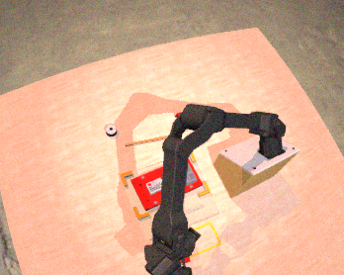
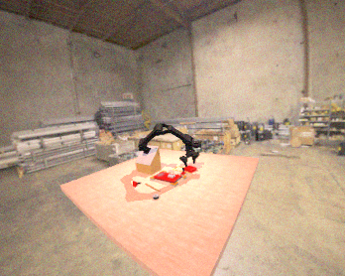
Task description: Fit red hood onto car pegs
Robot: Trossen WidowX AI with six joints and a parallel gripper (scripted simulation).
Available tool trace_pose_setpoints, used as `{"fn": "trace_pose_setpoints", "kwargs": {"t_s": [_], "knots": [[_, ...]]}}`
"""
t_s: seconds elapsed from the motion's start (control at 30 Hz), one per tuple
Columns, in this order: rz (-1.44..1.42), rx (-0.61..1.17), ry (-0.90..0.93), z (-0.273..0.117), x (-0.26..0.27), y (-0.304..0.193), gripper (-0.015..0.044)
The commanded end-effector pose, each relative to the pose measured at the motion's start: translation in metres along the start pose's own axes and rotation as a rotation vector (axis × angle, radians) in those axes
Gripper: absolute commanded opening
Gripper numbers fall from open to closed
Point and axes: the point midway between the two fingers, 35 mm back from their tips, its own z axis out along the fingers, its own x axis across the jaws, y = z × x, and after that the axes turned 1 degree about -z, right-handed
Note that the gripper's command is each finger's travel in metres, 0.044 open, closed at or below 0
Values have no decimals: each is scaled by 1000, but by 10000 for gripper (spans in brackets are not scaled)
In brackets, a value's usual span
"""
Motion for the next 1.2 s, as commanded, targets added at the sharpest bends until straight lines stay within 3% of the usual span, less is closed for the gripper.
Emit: {"fn": "trace_pose_setpoints", "kwargs": {"t_s": [0.0,1.17], "knots": [[-9,1,-7,4,-1,-2,440],[-9,1,-9,22,-3,-3,440]]}}
